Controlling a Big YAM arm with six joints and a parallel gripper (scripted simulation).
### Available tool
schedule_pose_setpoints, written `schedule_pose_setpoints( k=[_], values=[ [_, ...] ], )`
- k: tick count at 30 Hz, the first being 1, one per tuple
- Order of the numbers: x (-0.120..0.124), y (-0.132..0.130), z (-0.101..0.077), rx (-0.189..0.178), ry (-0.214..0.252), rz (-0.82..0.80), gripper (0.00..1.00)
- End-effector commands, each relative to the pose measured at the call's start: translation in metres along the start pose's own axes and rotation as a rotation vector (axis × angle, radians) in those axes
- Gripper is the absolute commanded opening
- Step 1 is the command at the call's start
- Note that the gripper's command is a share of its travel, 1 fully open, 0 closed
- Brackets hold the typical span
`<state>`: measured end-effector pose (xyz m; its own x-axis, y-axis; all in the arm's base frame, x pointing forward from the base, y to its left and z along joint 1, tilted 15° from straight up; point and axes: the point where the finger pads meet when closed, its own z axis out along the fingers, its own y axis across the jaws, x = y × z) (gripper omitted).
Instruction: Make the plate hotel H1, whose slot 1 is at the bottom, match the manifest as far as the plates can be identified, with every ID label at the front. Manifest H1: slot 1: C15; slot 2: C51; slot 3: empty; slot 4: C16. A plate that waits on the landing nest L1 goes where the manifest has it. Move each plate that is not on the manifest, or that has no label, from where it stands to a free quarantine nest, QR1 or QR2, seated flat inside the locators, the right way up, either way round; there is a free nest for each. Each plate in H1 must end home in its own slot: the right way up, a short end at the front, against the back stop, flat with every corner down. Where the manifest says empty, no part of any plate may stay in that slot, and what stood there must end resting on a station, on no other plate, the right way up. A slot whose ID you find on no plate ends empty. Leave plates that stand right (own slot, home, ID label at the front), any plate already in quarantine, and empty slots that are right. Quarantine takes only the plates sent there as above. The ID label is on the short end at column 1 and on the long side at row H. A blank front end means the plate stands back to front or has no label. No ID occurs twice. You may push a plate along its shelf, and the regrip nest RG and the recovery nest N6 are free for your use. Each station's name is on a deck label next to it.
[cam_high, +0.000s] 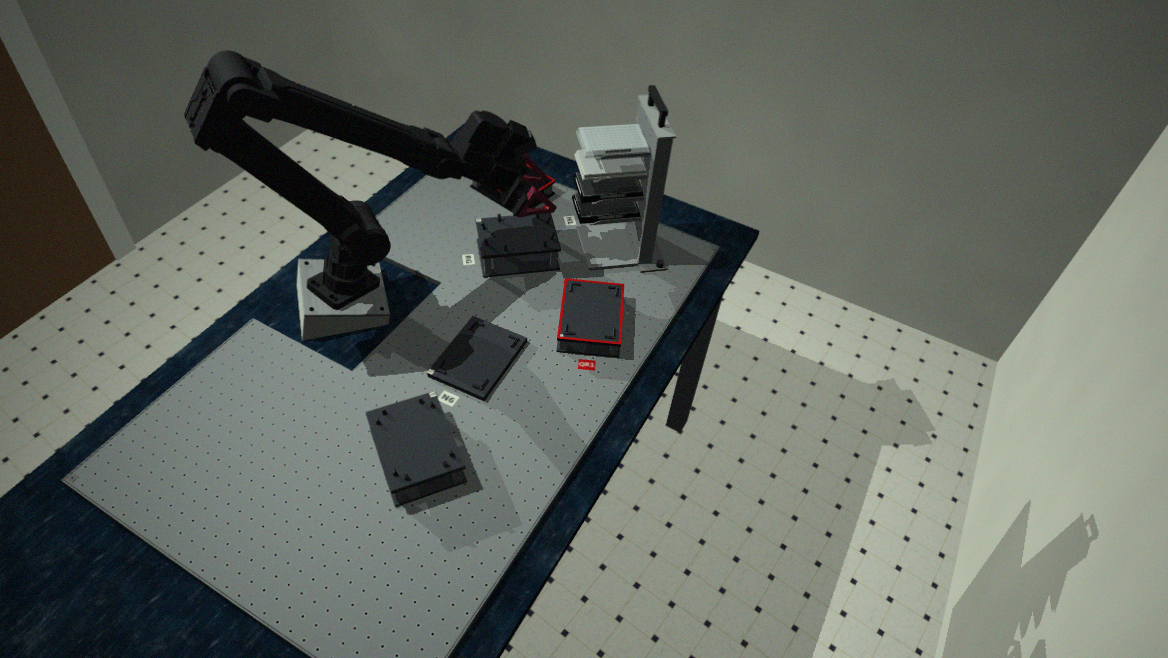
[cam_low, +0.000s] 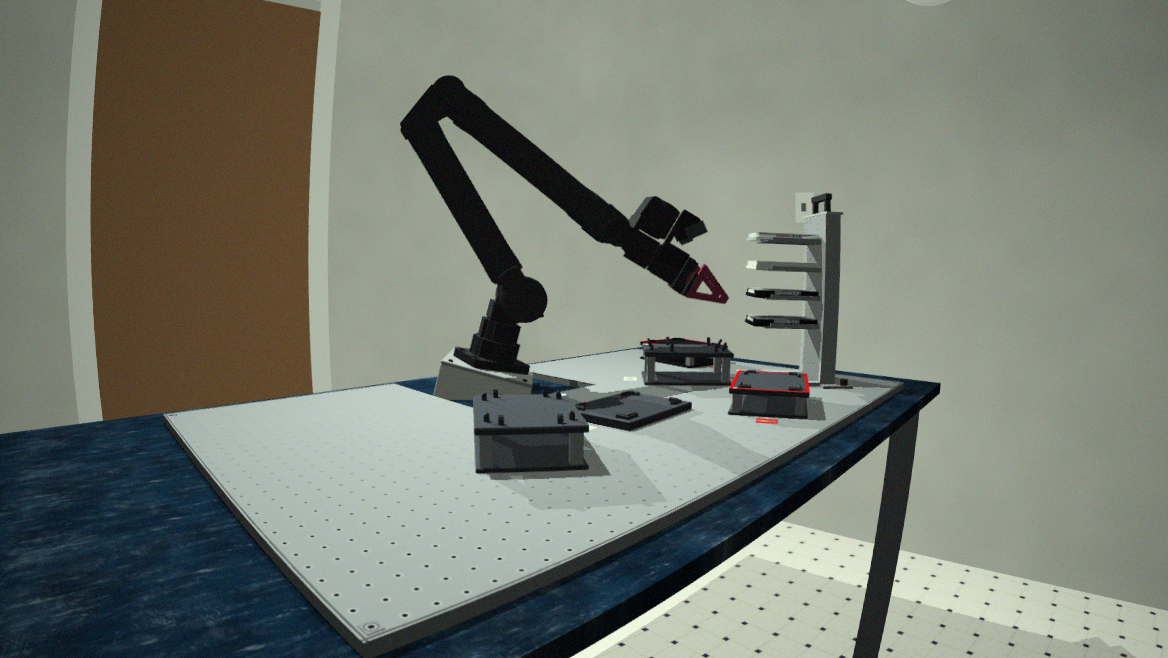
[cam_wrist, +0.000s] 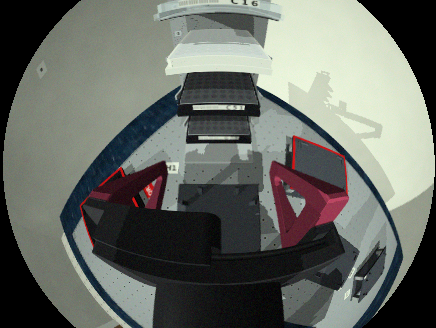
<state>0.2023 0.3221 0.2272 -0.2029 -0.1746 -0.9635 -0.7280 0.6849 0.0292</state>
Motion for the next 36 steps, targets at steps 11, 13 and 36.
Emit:
schedule_pose_setpoints(
  k=[11, 13, 36],
  values=[
    [-0.027, 0.003, 0.003, -0.005, -0.049, 0.015, 1.00],
    [-0.027, 0.003, 0.003, -0.005, -0.049, 0.015, 1.00],
    [-0.005, 0.004, -0.007, -0.009, -0.017, 0.004, 1.00]
  ],
)
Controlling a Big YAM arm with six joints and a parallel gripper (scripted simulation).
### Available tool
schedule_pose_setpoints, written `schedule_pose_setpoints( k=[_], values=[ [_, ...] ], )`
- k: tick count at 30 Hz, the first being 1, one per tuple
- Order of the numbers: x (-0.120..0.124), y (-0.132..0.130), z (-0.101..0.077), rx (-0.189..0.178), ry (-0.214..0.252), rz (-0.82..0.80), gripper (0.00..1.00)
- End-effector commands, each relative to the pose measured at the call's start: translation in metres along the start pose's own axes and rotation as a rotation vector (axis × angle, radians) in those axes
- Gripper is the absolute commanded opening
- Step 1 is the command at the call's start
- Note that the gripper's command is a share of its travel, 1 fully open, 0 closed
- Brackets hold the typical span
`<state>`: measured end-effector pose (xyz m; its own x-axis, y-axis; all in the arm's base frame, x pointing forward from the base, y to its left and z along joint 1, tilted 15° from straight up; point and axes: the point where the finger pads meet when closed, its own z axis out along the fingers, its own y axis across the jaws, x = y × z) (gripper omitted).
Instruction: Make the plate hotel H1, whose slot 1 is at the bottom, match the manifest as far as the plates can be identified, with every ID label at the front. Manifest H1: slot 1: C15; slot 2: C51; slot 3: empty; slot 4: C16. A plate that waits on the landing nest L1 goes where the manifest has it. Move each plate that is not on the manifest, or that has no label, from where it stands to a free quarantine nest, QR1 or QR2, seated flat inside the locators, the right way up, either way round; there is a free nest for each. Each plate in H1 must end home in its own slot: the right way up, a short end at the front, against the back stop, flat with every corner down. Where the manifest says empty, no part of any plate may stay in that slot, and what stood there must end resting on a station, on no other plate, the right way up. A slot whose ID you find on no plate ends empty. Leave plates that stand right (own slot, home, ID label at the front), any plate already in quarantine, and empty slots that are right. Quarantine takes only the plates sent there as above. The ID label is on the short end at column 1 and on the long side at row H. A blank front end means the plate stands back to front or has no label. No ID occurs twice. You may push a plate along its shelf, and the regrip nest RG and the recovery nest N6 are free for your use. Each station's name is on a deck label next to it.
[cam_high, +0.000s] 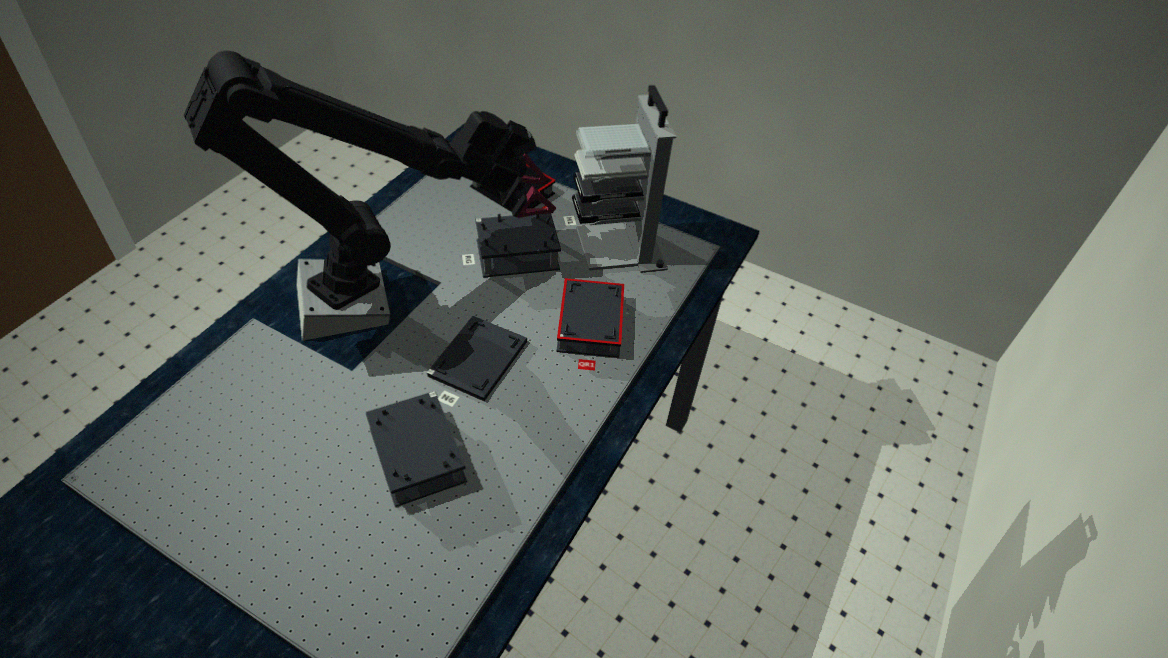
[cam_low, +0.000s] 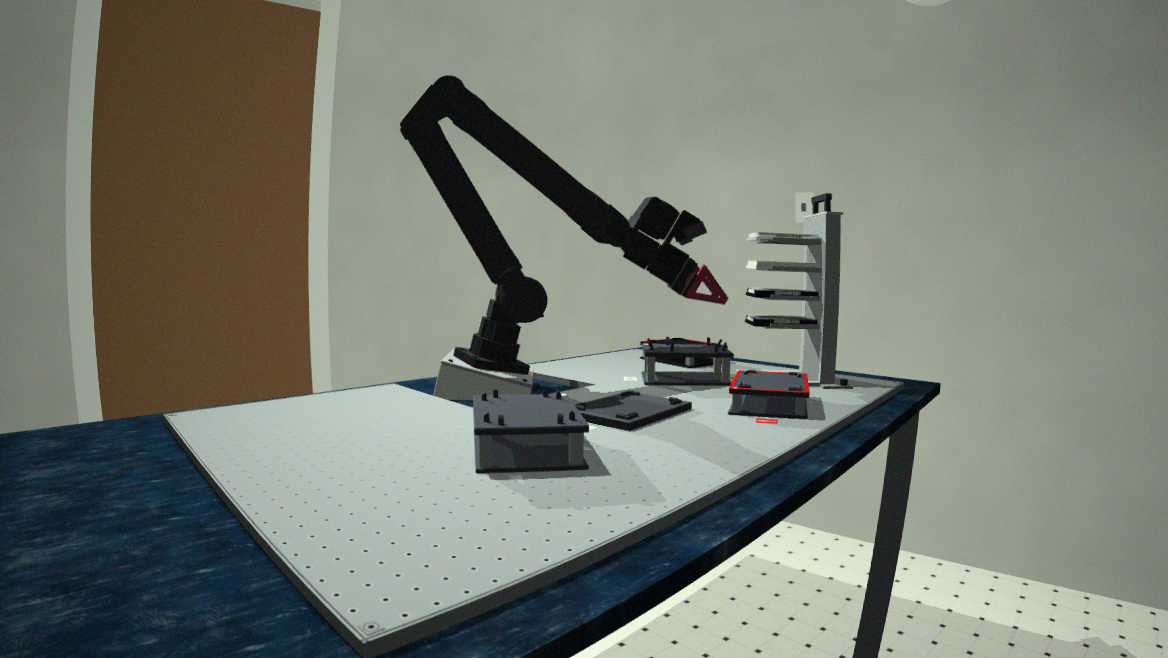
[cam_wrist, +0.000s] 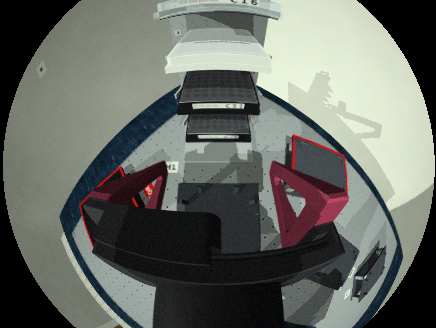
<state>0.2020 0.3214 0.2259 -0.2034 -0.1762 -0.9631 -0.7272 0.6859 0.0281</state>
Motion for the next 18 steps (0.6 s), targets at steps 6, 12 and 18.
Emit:
schedule_pose_setpoints(
  k=[6, 12, 18],
  values=[
    [-0.013, 0.005, -0.015, -0.013, -0.036, 0.020, 1.00],
    [0.002, 0.004, -0.021, -0.011, -0.018, 0.014, 1.00],
    [0.002, 0.005, -0.027, -0.015, -0.047, 0.025, 1.00]
  ],
)
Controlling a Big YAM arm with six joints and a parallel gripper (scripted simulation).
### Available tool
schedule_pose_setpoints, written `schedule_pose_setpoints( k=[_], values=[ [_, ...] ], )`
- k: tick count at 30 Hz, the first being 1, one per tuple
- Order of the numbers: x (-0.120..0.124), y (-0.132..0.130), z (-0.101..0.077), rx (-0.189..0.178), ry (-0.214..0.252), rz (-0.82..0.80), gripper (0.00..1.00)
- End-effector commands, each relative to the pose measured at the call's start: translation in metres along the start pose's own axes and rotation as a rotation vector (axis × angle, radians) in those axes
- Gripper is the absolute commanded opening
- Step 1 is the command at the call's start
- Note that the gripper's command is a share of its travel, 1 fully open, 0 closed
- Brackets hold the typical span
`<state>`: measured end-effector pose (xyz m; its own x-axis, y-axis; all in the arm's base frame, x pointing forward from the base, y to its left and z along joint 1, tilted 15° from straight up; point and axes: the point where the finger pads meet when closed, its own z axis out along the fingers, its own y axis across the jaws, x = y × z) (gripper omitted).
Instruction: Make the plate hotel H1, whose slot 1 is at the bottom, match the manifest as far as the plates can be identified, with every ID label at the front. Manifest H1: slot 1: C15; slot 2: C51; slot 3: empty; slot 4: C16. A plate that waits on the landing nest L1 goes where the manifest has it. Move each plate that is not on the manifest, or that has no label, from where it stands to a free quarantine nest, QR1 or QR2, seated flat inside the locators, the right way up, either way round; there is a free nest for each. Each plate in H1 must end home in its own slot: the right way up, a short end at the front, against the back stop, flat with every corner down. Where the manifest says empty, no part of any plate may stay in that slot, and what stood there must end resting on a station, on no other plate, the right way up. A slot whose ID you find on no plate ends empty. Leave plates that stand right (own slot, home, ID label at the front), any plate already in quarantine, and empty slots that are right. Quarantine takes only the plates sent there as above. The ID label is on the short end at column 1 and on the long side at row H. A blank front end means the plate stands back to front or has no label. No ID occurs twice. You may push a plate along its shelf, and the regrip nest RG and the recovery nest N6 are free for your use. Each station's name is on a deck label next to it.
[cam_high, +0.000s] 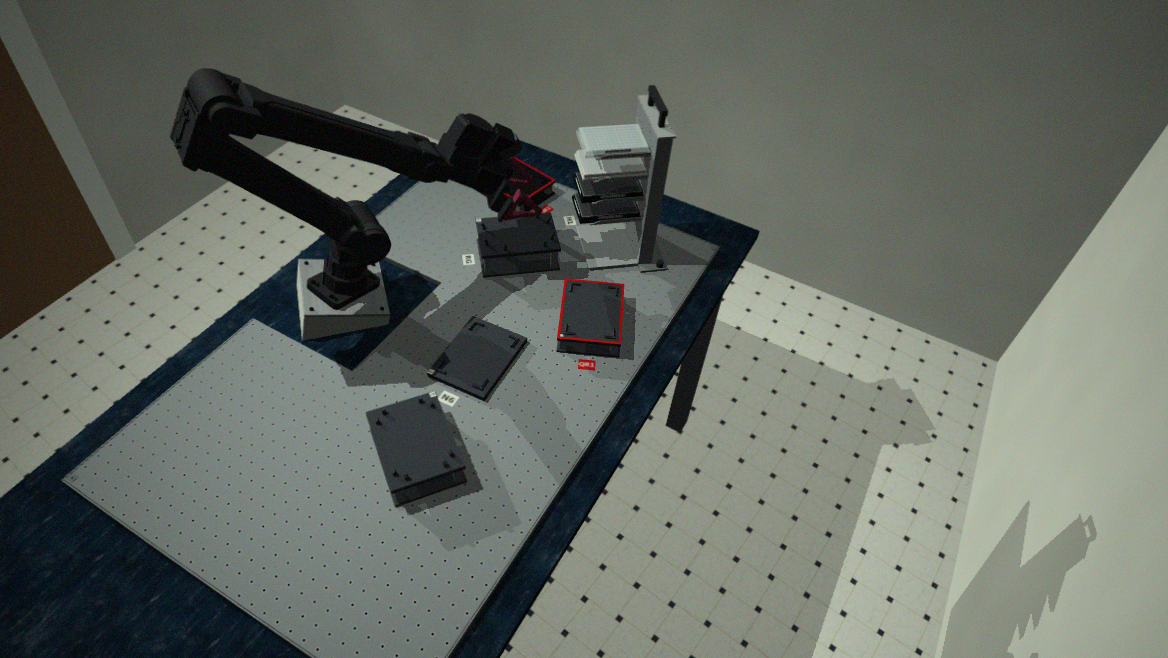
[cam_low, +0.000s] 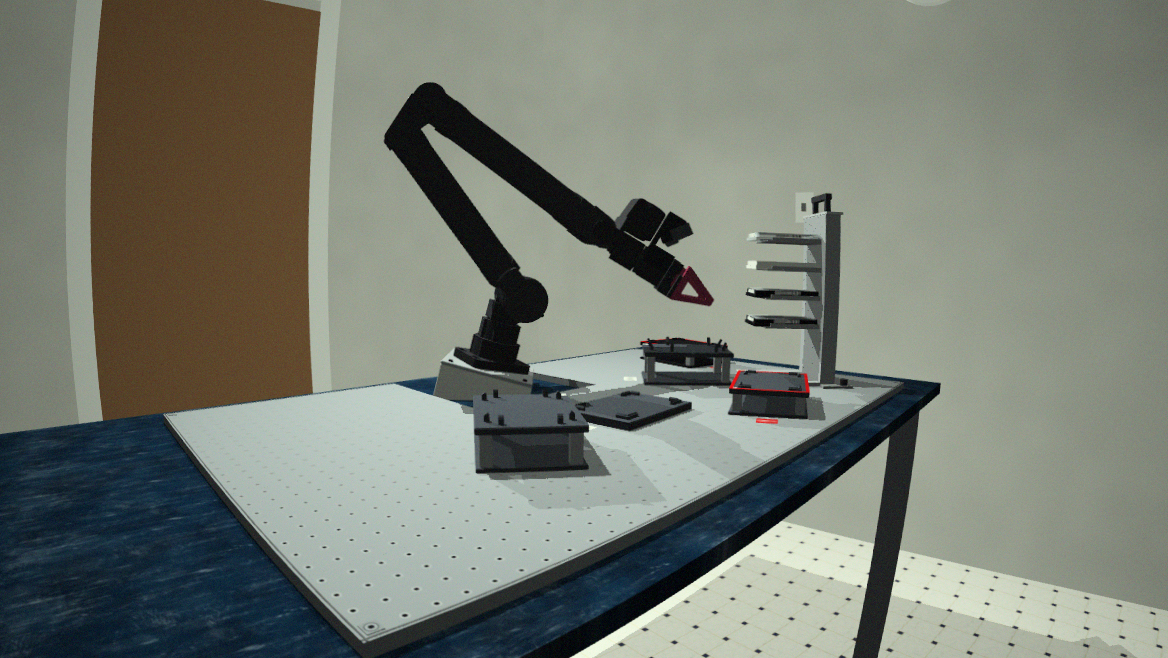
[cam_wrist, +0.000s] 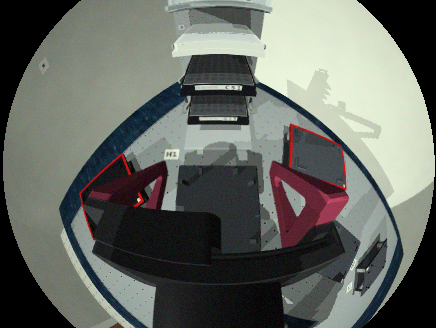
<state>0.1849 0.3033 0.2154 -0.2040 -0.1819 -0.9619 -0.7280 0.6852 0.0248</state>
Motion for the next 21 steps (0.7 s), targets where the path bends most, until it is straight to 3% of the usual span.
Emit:
schedule_pose_setpoints(
  k=[1, 11, 12, 14, 19, 21],
  values=[
    [-0.013, 0.005, -0.006, -0.015, -0.052, 0.029, 1.00],
    [0.000, 0.005, -0.010, -0.015, -0.051, 0.029, 1.00],
    [-0.035, 0.010, -0.011, -0.023, -0.105, 0.048, 1.00],
    [0.004, 0.005, -0.012, -0.015, -0.051, 0.030, 1.00],
    [0.012, 0.005, -0.015, -0.015, -0.050, 0.030, 1.00],
    [-0.018, 0.005, -0.006, -0.006, -0.083, 0.037, 1.00]
  ],
)
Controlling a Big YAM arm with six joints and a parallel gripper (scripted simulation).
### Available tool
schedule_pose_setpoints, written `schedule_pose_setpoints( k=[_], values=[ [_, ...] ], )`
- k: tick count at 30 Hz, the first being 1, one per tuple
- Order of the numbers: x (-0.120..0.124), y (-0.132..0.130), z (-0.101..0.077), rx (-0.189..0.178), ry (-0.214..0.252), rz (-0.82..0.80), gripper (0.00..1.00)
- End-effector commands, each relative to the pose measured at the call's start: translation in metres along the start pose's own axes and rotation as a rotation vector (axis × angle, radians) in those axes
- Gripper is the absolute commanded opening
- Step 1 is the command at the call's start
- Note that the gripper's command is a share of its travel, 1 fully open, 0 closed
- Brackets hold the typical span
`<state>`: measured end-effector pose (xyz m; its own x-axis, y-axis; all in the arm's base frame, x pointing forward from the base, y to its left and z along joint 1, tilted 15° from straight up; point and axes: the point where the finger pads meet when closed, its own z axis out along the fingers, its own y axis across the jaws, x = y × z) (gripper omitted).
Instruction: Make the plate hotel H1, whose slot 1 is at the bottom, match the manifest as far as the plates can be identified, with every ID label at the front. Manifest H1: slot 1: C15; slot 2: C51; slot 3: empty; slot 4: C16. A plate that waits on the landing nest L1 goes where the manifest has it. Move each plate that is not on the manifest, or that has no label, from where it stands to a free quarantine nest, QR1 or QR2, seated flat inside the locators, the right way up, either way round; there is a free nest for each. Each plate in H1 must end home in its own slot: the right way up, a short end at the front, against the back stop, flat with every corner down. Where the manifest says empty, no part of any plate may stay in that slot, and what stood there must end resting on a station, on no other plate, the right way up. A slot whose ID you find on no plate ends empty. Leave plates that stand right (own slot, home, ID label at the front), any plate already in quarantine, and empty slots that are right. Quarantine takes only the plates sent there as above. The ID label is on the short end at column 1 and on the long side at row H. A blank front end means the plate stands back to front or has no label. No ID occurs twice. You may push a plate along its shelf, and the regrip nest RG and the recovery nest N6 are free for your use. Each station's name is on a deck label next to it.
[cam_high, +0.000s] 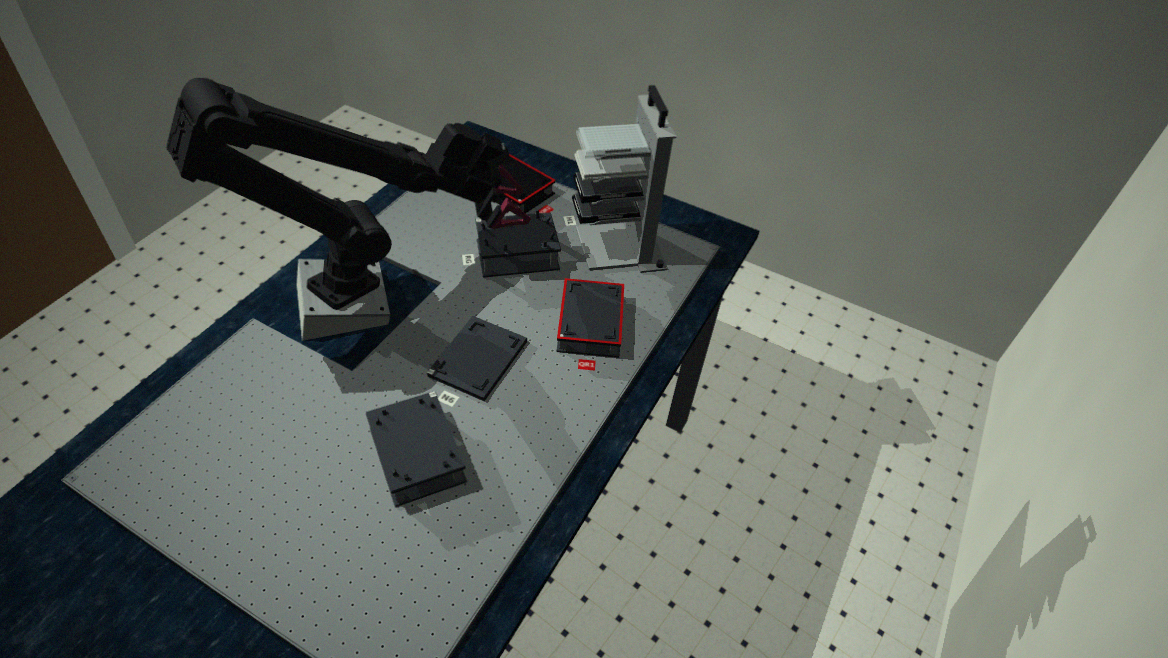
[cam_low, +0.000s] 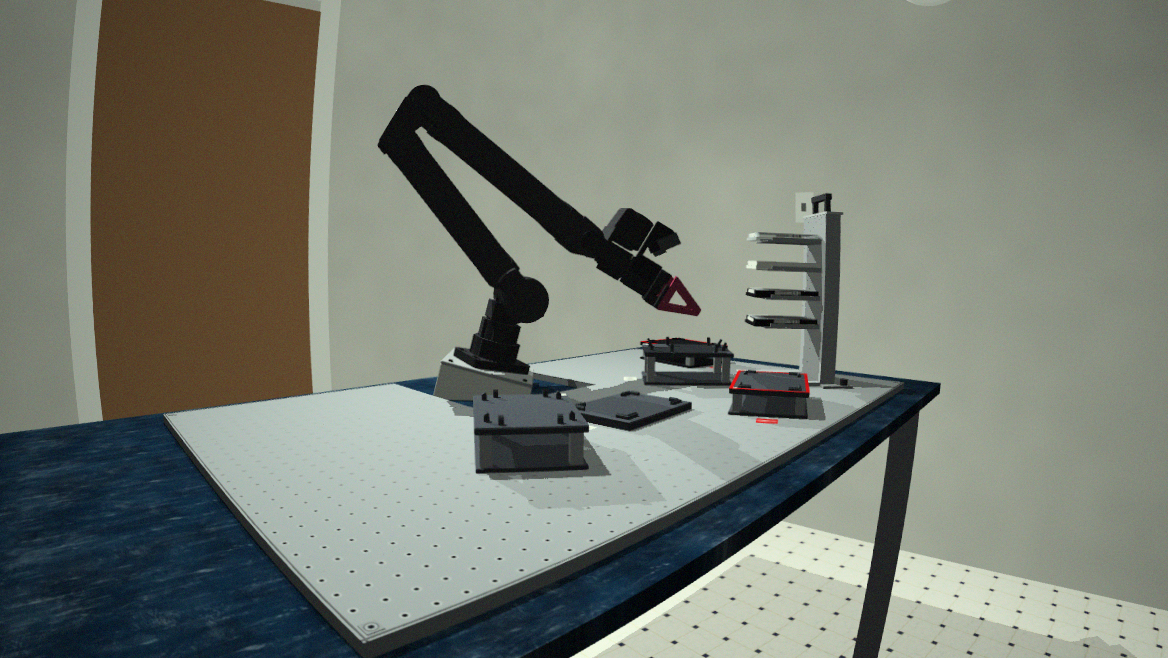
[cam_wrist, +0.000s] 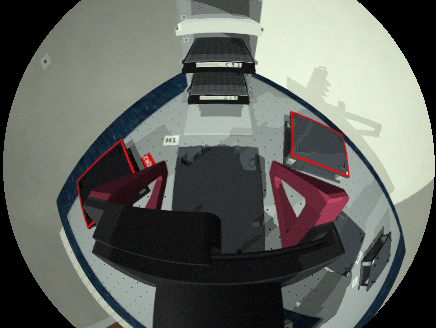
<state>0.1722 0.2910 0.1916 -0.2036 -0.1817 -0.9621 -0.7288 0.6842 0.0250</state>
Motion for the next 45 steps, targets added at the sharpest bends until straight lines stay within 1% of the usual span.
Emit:
schedule_pose_setpoints(
  k=[1, 5, 7, 8, 10, 15, 16, 17, 45],
  values=[
    [-0.047, 0.004, 0.006, -0.003, -0.082, 0.034, 1.00],
    [-0.049, 0.004, 0.013, -0.002, -0.082, 0.025, 1.00],
    [-0.049, 0.004, 0.013, -0.002, -0.082, 0.025, 1.00],
    [-0.021, 0.000, 0.014, 0.004, -0.040, 0.010, 1.00],
    [-0.050, 0.004, 0.018, -0.002, -0.082, 0.024, 1.00],
    [-0.053, 0.004, 0.026, -0.001, -0.082, 0.023, 1.00],
    [-0.053, 0.004, 0.028, -0.001, -0.082, 0.022, 1.00],
    [-0.036, 0.004, 0.024, -0.006, -0.051, 0.020, 1.00],
    [-0.036, 0.004, 0.024, -0.006, -0.051, 0.020, 1.00]
  ],
)
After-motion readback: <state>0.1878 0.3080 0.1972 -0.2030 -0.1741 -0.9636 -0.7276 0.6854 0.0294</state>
